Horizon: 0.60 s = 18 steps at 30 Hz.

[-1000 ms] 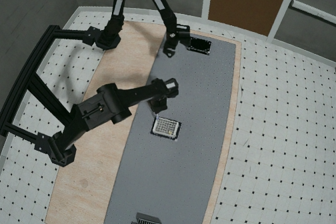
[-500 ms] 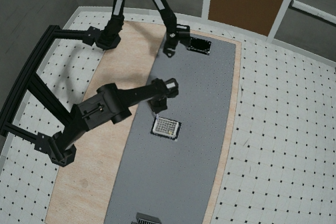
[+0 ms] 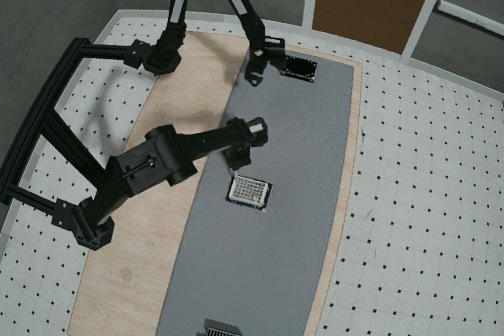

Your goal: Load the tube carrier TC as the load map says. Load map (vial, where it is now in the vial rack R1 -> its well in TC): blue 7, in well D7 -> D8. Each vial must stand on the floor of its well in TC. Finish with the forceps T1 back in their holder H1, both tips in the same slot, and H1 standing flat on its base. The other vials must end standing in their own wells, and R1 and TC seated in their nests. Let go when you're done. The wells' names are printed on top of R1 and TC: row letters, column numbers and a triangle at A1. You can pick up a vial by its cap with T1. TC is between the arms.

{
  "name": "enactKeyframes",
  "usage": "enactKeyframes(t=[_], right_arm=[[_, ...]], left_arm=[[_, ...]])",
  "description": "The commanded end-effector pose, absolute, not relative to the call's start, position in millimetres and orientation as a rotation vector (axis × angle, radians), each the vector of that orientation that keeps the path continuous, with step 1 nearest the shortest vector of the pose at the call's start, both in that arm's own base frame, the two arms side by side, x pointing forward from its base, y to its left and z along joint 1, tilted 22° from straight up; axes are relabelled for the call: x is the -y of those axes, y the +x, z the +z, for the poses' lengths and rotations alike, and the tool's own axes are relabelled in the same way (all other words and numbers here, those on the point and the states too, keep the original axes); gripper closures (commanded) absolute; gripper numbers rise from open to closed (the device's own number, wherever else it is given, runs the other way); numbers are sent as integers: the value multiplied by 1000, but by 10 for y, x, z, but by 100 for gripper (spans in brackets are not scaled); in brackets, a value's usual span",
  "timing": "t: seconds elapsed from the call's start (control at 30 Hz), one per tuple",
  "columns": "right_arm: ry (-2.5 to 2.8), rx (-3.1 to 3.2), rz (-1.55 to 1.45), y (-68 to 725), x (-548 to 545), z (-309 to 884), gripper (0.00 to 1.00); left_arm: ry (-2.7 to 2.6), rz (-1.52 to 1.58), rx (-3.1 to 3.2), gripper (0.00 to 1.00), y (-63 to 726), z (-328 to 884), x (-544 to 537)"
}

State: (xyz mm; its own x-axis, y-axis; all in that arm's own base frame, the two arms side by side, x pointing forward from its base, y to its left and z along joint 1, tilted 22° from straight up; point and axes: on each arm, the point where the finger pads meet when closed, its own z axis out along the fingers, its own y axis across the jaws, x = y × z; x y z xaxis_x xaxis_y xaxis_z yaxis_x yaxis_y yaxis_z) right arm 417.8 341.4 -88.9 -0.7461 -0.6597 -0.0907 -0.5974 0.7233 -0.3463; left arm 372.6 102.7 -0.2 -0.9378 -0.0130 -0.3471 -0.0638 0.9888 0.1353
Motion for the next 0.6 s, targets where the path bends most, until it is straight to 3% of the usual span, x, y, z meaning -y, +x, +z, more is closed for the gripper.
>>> enactKeyframes(t=[0.0, 0.57], right_arm=[[-1016, -2738, -466, 4165, -3336, -1047, 91], [-1018, -2740, -470, 4158, -3328, -1047, 91]], left_arm=[[-43, 211, -2766, 0, 3793, 47, -1032], [-43, 211, -2766, 0, 3793, 47, -1032]])
